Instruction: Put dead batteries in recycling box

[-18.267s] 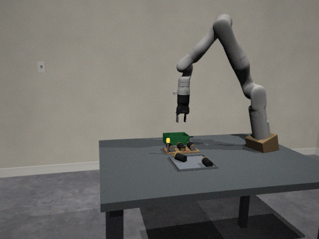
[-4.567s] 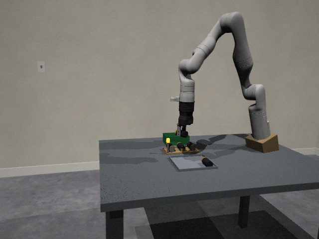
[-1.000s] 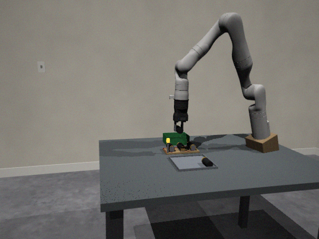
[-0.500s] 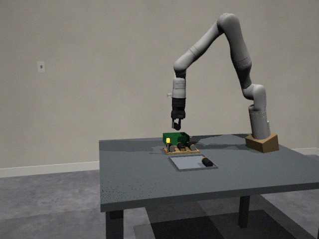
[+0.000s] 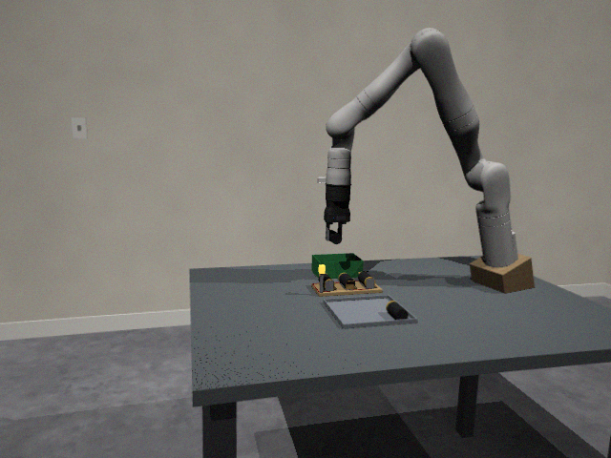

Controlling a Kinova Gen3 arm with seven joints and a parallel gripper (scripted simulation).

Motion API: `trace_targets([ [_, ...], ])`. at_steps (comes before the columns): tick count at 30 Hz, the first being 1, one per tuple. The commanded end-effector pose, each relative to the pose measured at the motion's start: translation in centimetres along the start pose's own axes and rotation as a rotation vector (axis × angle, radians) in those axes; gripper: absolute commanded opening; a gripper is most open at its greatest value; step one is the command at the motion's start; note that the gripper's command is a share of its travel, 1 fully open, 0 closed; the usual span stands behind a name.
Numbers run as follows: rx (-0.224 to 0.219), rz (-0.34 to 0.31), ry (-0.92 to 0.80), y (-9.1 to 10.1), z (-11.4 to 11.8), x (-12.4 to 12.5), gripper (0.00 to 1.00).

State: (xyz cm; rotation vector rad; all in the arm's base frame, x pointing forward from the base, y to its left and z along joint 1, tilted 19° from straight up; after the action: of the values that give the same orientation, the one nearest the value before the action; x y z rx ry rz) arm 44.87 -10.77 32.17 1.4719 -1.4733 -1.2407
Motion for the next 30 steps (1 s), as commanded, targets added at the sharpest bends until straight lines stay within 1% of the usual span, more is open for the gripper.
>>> trace_targets([
  [1, 0.000, 0.009, -0.022, 0.0, 0.0, 2.1, 0.57],
  [9, 0.000, 0.009, -0.022, 0.0, -0.2, 5.2, 0.57],
  [11, 0.000, 0.009, -0.022, 0.0, -0.2, 5.2, 0.57],
  [21, 0.000, 0.009, -0.022, 0.0, -0.3, 7.5, 0.57],
  [30, 0.000, 0.009, -0.022, 0.1, -0.3, 8.1, 0.57],
])
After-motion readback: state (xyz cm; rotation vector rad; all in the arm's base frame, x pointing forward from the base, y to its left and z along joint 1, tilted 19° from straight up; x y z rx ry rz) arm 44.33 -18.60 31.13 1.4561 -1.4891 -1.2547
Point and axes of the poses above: the point where the finger pads meet when closed, its own y axis back along the fingers, its own z axis across the jaws, x = y × z, the point moved 10 cm from there along y, back along the fingers, and after that the axes turned 12 degrees about -y, right-handed, at the moved point
